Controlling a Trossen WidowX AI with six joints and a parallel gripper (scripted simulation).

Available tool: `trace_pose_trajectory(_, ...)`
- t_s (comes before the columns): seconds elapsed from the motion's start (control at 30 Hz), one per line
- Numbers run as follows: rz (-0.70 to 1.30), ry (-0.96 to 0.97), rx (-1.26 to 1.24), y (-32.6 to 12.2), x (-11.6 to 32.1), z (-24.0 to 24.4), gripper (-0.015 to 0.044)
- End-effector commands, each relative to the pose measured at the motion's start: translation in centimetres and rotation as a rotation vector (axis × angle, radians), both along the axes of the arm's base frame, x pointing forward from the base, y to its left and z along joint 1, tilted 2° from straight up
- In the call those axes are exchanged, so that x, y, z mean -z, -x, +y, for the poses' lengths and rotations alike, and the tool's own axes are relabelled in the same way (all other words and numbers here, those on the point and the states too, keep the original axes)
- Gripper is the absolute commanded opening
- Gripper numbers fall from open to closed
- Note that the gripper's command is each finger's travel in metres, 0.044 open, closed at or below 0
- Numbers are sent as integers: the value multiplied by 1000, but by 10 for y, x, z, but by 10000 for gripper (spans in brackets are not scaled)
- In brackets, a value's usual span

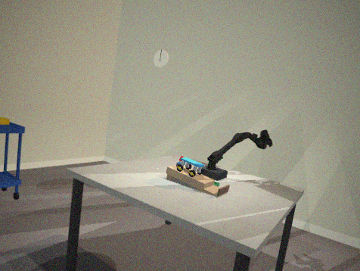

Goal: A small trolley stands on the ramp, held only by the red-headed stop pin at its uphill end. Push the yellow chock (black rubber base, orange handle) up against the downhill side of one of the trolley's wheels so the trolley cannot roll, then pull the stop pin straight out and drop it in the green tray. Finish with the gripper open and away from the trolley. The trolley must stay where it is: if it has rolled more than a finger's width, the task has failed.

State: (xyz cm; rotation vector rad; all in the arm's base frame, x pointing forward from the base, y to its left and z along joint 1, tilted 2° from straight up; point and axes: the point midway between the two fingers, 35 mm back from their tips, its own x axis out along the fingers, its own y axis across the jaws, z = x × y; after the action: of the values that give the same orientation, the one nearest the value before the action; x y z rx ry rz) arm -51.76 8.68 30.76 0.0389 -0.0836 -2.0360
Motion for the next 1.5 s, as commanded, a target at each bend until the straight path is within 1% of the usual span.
trace_pose_trajectory(0.0,1,1,6,0,0,2,374)
trace_pose_trajectory(0.07,12,7,51,-3,-4,20,321)
trace_pose_trajectory(0.23,50,24,228,-19,-14,84,190)
trace_pose_trajectory(0.3,64,27,300,-28,-18,110,190)
trace_pose_trajectory(0.6,108,23,543,-66,-28,191,190)
trace_pose_trajectory(0.8,134,6,735,-105,-34,248,190)
trace_pose_trajectory(1.17,155,-59,1112,-204,-39,342,190)
trace_pose_trajectory(1.47,136,-138,1420,-302,-37,397,190)
